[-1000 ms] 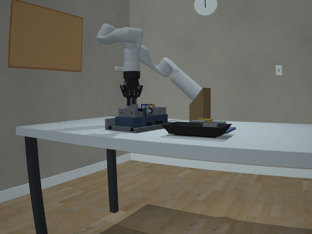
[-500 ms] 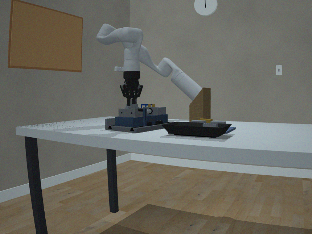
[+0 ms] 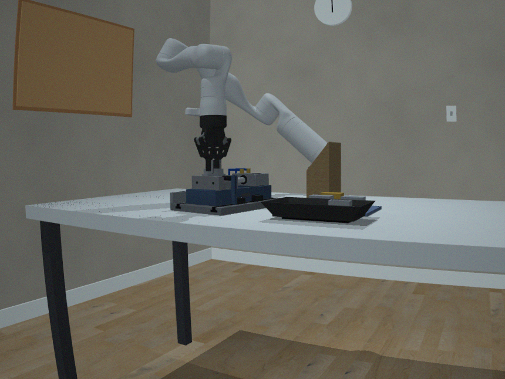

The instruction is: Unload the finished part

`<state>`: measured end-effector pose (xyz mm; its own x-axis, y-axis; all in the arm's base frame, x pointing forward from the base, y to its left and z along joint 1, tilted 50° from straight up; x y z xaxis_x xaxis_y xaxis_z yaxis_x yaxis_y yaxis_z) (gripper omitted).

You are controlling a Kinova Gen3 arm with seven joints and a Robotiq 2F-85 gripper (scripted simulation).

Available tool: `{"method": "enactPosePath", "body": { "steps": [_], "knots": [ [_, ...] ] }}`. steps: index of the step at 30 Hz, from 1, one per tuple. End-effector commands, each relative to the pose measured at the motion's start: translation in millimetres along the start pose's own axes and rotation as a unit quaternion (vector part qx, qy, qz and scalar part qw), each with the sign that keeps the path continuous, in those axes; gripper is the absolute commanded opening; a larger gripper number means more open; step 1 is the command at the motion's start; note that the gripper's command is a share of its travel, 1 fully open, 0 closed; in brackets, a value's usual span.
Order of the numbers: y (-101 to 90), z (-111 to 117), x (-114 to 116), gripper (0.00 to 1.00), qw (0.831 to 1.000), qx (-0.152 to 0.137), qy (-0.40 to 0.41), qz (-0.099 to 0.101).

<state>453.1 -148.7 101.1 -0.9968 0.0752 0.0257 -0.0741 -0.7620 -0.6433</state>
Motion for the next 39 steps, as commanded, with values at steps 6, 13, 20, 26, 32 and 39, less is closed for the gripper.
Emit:
{"method": "enactPosePath", "body": {
  "steps": [6, 13, 20, 26, 32, 39],
  "knots": [
    [-5.7, -0.3, -0.7, 0.0, 1.0, 0.0, 0.0, 0.002],
    [-16.2, -0.3, -0.7, 0.0, 1.0, 0.0, 0.0, 0.002],
    [-25.6, -0.3, -0.7, 0.0, 1.0, 0.0, 0.0, 0.002],
    [-36.2, -0.3, -0.6, 0.0, 1.0, 0.0, 0.0, 0.002],
    [-43.5, -0.3, -0.6, 0.0, 1.0, 0.0, 0.0, 0.002],
    [-46.1, -0.3, -0.6, 0.0, 1.0, 0.0, 0.0, 0.002]
  ]
}}
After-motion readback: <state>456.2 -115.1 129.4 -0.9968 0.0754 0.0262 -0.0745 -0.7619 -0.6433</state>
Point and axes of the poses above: the point where the finger pads meet when closed, its own y axis out along the fingers, its own x axis across the jaws, z = x × y, the point moved 1 cm from there along -y, back along the fingers, and after that the axes turned 8 degrees about -y, right-handed, at the moved point
